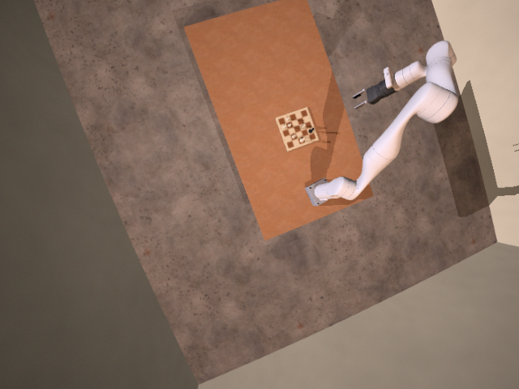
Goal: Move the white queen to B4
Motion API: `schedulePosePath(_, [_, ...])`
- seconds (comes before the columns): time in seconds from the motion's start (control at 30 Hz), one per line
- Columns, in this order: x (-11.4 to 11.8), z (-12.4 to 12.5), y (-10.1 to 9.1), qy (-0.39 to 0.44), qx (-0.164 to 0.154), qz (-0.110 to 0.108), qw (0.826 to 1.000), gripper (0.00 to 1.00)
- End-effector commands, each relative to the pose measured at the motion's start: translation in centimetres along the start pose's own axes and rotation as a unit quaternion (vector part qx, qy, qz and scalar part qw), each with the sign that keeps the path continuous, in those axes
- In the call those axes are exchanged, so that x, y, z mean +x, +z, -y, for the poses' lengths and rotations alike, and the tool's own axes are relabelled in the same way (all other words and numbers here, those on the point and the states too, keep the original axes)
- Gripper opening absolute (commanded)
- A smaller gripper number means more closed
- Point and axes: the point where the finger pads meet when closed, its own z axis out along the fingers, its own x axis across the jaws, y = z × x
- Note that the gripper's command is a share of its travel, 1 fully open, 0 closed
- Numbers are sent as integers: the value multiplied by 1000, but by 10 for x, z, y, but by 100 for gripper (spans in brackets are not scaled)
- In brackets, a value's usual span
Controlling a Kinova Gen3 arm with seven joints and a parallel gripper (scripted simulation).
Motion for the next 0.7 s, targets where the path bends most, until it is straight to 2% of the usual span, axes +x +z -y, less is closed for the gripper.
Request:
schedulePosePath(0.0, [9, -22, 41, -14, 31, 28, 999, 100])
schedulePosePath(0.03, [13, -27, 54, -27, 45, 34, 998, 100])
schedulePosePath(0.07, [13, -27, 54, -27, 45, 34, 998, 100])
schedulePosePath(0.13, [20, -36, 81, -55, 72, 42, 995, 100])
schedulePosePath(0.17, [20, -36, 81, -55, 72, 42, 995, 100])
schedulePosePath(0.23, [25, -44, 107, -80, 101, 48, 991, 100])
schedulePosePath(0.27, [25, -44, 107, -80, 101, 48, 991, 100])
schedulePosePath(0.37, [30, -53, 143, -113, 142, 49, 982, 100])
schedulePosePath(0.47, [30, -53, 143, -113, 142, 49, 982, 100])
schedulePosePath(0.57, [32, -60, 172, -137, 175, 46, 974, 100])
schedulePosePath(0.67, [32, -64, 192, -153, 198, 42, 967, 100])
